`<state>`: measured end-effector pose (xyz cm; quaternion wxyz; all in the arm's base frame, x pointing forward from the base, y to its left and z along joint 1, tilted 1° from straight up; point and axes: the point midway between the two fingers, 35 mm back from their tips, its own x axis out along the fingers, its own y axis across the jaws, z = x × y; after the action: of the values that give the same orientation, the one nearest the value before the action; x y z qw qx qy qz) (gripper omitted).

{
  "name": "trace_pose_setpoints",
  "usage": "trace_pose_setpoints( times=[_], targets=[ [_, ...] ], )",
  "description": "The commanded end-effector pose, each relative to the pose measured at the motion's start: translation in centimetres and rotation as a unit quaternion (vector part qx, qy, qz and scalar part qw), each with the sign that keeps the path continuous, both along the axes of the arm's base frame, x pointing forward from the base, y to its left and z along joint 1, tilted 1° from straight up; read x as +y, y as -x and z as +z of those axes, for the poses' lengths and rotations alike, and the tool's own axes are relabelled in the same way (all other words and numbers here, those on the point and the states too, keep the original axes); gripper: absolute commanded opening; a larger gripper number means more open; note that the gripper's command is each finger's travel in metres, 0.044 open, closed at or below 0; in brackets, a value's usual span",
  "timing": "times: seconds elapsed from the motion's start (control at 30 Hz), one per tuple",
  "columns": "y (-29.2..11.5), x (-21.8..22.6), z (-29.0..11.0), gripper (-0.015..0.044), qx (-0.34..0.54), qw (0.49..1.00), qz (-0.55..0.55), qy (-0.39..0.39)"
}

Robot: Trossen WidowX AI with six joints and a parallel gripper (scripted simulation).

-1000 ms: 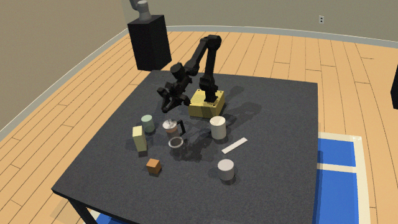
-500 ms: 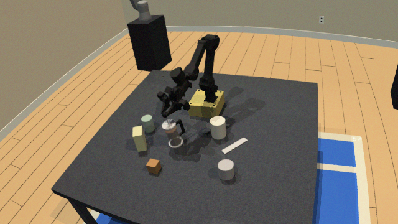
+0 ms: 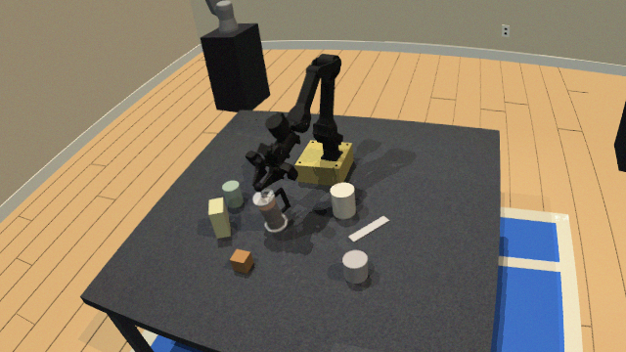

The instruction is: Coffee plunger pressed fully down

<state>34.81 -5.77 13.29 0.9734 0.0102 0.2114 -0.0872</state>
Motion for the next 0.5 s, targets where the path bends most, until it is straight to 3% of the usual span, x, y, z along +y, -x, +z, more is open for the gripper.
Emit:
trace_pose_setpoints(
  times=[0.0, 0.47],
  targets=[
    [0.27, 0.01, -2.06, 0.0125, 0.033, 0.999, 0.002, -0.002],
    [-0.13, -0.07, -1.82, 0.0125, 0.033, 0.999, 0.002, -0.002]
  ],
)
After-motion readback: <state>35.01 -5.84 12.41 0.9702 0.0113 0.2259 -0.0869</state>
